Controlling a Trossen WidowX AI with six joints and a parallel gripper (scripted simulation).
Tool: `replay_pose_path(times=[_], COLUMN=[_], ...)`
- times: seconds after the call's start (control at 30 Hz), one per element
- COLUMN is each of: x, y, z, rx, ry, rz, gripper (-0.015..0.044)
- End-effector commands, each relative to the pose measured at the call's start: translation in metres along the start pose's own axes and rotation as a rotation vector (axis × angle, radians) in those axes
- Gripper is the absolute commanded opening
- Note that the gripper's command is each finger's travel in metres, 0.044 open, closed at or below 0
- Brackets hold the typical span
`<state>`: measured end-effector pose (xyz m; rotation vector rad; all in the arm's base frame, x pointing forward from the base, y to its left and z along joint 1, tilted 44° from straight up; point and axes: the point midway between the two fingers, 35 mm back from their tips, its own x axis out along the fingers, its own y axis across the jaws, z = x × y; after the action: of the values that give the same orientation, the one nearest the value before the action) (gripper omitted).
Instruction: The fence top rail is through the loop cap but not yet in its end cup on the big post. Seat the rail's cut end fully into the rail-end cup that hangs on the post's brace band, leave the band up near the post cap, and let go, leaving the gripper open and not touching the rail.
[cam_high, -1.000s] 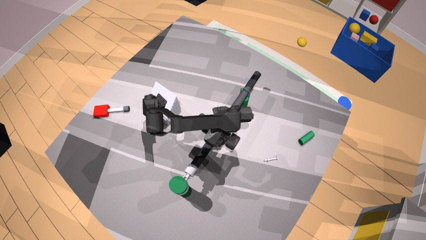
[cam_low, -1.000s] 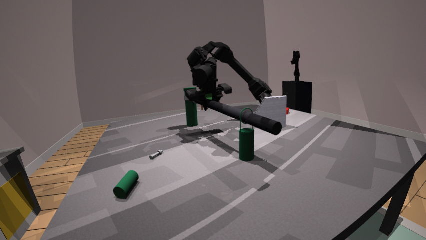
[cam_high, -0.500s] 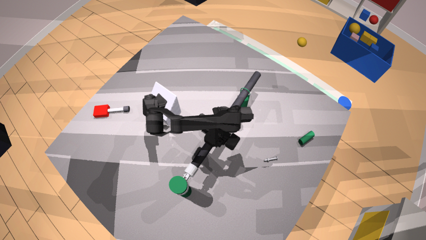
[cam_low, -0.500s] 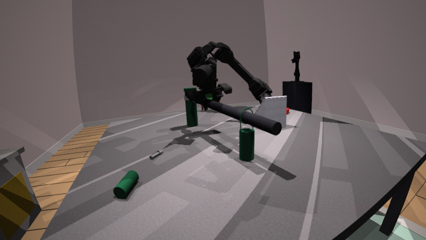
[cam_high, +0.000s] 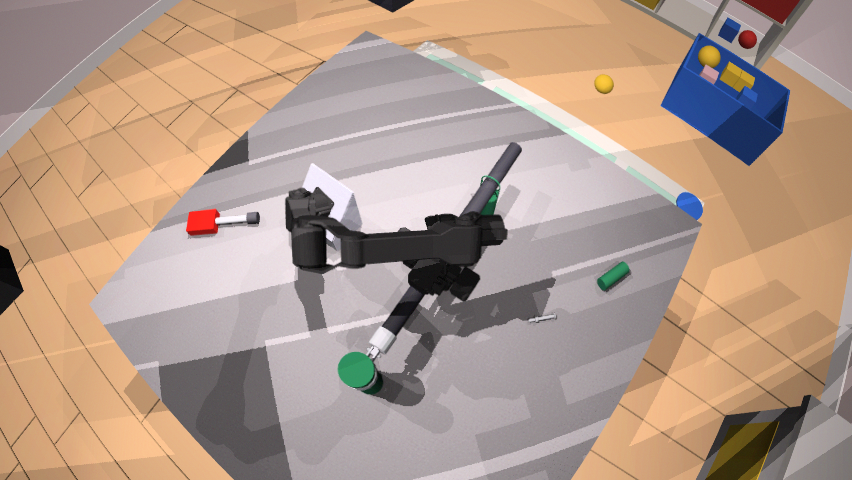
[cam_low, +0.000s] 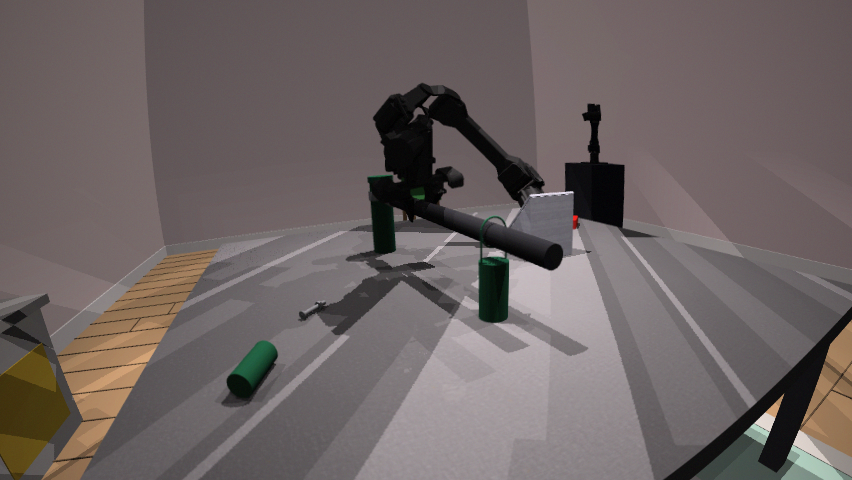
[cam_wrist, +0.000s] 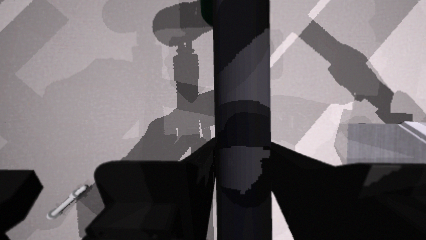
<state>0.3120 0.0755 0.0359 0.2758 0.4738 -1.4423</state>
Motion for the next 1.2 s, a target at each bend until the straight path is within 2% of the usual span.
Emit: replay_pose_path(times=[0.0, 1.17], x=[-0.001, 0.001], y=[0.001, 0.002], z=[0.004, 0.017], rx=[0.001, 0.001], ry=[-0.005, -0.005], rz=[0.005, 0.005], gripper=[0.0, 0.0])
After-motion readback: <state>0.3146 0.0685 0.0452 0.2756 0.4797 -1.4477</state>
